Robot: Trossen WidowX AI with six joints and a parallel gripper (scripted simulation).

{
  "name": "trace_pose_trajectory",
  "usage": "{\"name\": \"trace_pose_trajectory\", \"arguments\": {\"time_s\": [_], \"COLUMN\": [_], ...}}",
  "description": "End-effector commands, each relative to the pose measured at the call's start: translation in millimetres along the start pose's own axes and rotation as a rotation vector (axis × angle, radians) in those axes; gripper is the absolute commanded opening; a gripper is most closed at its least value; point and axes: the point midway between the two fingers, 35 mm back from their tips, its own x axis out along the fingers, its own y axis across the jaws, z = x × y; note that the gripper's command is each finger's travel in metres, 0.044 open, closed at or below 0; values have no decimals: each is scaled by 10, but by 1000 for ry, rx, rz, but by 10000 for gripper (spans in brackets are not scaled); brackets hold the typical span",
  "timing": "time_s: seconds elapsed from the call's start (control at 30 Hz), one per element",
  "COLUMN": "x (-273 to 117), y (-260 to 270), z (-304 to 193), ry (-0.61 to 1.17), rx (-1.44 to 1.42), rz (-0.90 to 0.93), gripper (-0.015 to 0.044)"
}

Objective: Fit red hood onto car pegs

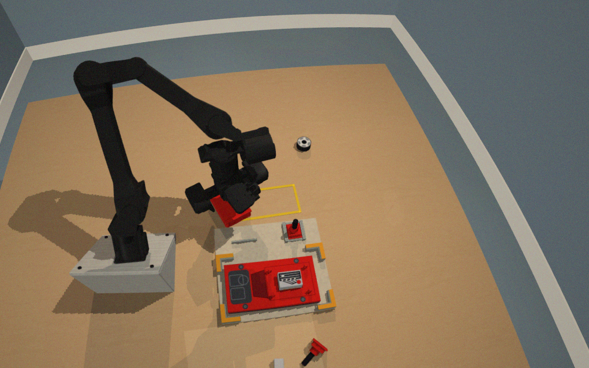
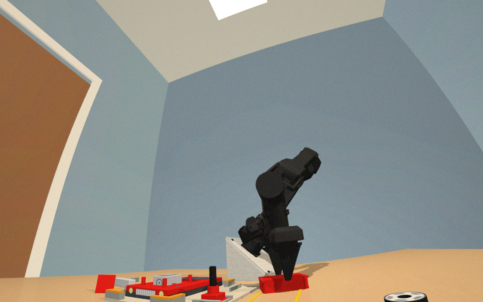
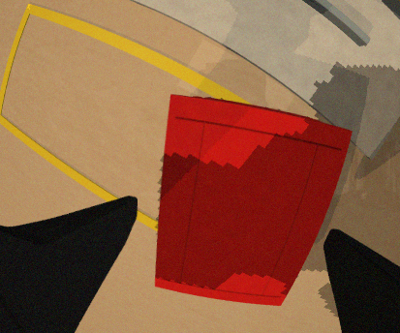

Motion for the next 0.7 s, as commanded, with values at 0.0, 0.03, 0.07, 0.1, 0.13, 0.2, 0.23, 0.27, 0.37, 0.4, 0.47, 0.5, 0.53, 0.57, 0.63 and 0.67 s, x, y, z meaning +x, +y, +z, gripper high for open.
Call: {"name": "trace_pose_trajectory", "arguments": {"time_s": [0.0, 0.03, 0.07, 0.1, 0.13, 0.2, 0.23, 0.27, 0.37, 0.4, 0.47, 0.5, 0.53, 0.57, 0.63, 0.67], "x": [32, 37, 42, 47, 52, 61, 66, 71, 86, 91, 101, 105, 110, 115, 125, 130], "y": [-13, -13, -13, -13, -14, -14, -14, -14, -14, -14, -14, -15, -15, -15, -15, -15], "z": [13, 13, 13, 13, 13, 13, 13, 13, 12, 12, 12, 12, 12, 12, 11, 11], "ry": [-5, -5, -5, -5, -5, -5, -5, -5, -5, -5, -5, -5, -5, -4, -4, -4], "rx": [7, 7, 7, 7, 7, 7, 7, 7, 7, 7, 7, 7, 7, 7, 7, 7], "rz": [-5, -5, -5, -5, -5, -5, -5, -5, -5, -5, -5, -5, -5, -5, -5, -5], "gripper": [440, 440, 440, 440, 440, 440, 440, 440, 440, 440, 440, 440, 440, 440, 440, 440]}}
